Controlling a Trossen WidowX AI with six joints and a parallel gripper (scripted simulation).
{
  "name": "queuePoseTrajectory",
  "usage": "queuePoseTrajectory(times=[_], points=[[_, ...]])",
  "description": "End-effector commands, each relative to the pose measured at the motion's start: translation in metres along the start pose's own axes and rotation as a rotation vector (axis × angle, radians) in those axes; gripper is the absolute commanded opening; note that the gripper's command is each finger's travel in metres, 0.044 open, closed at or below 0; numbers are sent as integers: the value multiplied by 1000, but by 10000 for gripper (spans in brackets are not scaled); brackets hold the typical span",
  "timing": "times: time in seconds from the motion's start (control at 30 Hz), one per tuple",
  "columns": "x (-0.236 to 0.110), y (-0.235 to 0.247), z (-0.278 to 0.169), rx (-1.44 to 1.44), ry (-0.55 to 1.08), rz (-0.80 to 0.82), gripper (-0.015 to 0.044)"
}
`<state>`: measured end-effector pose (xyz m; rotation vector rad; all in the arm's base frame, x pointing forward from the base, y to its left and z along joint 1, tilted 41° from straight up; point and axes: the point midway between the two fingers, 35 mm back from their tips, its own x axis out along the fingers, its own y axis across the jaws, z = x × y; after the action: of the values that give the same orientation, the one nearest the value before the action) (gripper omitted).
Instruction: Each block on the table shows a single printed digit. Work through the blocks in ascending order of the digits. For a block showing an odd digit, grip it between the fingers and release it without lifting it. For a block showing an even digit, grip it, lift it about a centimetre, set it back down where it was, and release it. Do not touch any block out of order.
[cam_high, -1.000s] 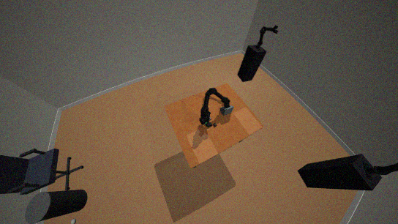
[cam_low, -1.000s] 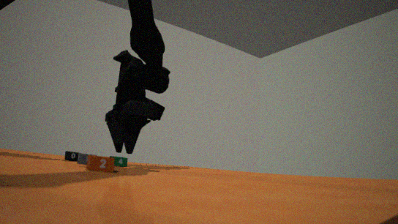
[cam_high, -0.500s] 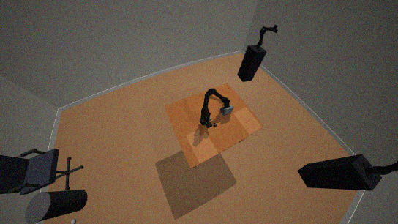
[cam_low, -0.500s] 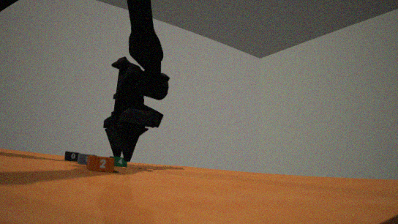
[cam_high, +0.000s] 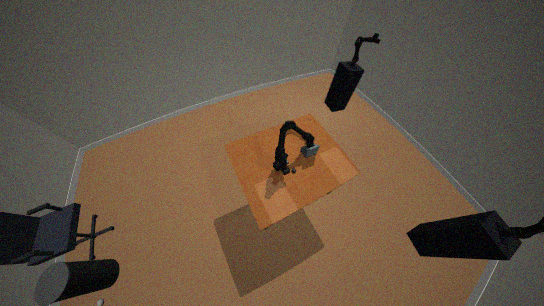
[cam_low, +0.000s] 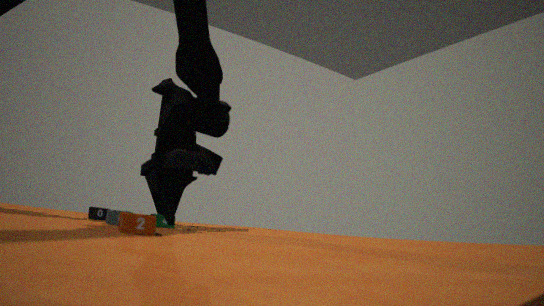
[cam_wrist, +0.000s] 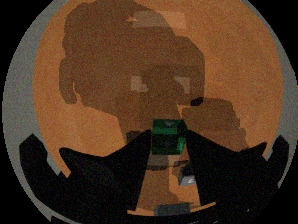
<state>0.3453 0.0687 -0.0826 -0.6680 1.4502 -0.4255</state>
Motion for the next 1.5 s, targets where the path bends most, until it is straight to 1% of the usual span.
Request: queuePoseTrajectory(times=[0.0,0.37,0.47,0.8,1.23,1.47], points=[[3,1,-2,-9,6,-5,120],[2,3,-3,-2,6,2,120],[-1,6,-4,13,5,18,120],[-12,1,-2,-9,6,-5,120],[-12,1,-2,-9,6,-5,120],[0,1,-2,-9,6,-5,120]])
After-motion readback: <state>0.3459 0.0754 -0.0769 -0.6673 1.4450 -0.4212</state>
